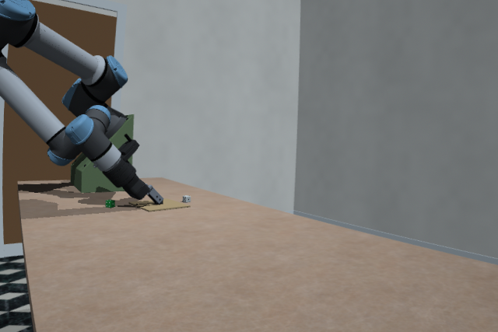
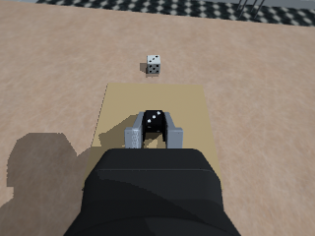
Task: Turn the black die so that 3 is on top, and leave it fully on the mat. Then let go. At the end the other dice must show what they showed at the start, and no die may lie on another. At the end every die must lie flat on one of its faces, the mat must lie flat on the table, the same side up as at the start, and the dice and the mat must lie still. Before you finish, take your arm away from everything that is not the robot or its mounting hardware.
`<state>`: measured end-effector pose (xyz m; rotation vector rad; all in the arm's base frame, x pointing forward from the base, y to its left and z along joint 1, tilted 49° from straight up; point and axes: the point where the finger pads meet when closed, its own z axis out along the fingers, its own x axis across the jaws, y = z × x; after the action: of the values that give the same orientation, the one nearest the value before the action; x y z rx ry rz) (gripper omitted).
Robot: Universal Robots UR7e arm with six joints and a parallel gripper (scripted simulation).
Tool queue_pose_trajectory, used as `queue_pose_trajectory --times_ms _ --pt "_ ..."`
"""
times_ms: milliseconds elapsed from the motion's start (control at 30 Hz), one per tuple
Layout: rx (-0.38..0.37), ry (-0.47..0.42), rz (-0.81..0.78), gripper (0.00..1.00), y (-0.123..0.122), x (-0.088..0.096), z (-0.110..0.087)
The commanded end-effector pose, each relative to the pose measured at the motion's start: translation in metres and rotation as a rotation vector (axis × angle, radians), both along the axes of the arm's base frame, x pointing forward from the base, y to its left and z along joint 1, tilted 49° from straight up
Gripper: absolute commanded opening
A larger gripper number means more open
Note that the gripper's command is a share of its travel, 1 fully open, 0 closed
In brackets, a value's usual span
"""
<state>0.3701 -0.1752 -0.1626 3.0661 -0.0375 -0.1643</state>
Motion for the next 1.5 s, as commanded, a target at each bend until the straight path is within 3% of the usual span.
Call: queue_pose_trajectory --times_ms 0,500,633,700,733,867,900,1067,1100,1467 --pt "0.0 -0.001 0.001 0.4 0.0002 0.0003 0.0002" --pt "0.0 -0.001 0.001 0.4 0.0002 0.0003 0.0002" --pt "0.0 -0.001 0.001 0.52 0.0002 0.0003 0.0002" --pt "0.0 -0.001 0.001 0.52 0.0002 0.0003 0.0002" --pt "0.0 -0.001 0.001 0.58 0.0002 0.0003 0.0002" --pt "0.0 -0.001 0.001 0.58 0.0002 0.0003 0.0002" --pt "0.0 -0.001 0.001 0.64 0.0002 0.0003 0.0002" --pt "0.0 -0.001 0.001 0.7 0.0002 0.0003 0.0002" --pt "0.0 -0.001 0.001 1.0 0.0002 0.0003 0.0002" --pt "0.0 -0.001 0.001 1.0 0.0002 0.0003 0.0002"
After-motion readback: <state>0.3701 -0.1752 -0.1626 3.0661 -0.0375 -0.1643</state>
